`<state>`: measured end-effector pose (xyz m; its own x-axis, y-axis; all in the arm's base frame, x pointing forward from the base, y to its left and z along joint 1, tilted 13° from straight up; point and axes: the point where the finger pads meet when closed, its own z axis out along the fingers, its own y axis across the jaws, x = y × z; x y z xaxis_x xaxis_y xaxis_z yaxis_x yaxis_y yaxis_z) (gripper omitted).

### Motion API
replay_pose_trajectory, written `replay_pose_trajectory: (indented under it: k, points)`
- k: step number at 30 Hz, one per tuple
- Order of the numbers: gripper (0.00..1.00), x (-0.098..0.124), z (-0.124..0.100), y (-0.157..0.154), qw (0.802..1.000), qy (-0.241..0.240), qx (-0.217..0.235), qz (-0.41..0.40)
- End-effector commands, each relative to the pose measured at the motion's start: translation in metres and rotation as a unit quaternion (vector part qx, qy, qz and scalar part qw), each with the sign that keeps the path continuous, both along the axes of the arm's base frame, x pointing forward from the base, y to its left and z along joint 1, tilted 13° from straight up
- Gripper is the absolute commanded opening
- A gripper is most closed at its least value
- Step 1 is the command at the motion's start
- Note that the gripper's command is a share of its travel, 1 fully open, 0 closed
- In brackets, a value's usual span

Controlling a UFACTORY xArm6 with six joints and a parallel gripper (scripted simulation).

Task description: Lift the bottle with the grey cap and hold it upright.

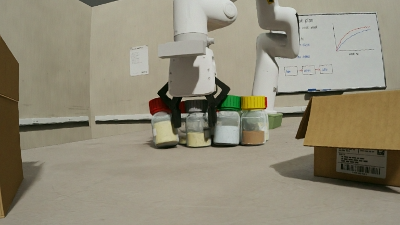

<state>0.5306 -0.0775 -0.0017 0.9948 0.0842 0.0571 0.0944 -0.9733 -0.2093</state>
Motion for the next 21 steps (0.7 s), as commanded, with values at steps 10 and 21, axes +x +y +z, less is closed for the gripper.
replay_pose_trajectory:
  k: [10,21]
  points:
    - [0.79,-0.011,0.001,-0.002,1.000,-0.002,-0.001,0.000]
    - [0.79,-0.016,0.000,-0.002,1.000,-0.002,0.000,0.000]
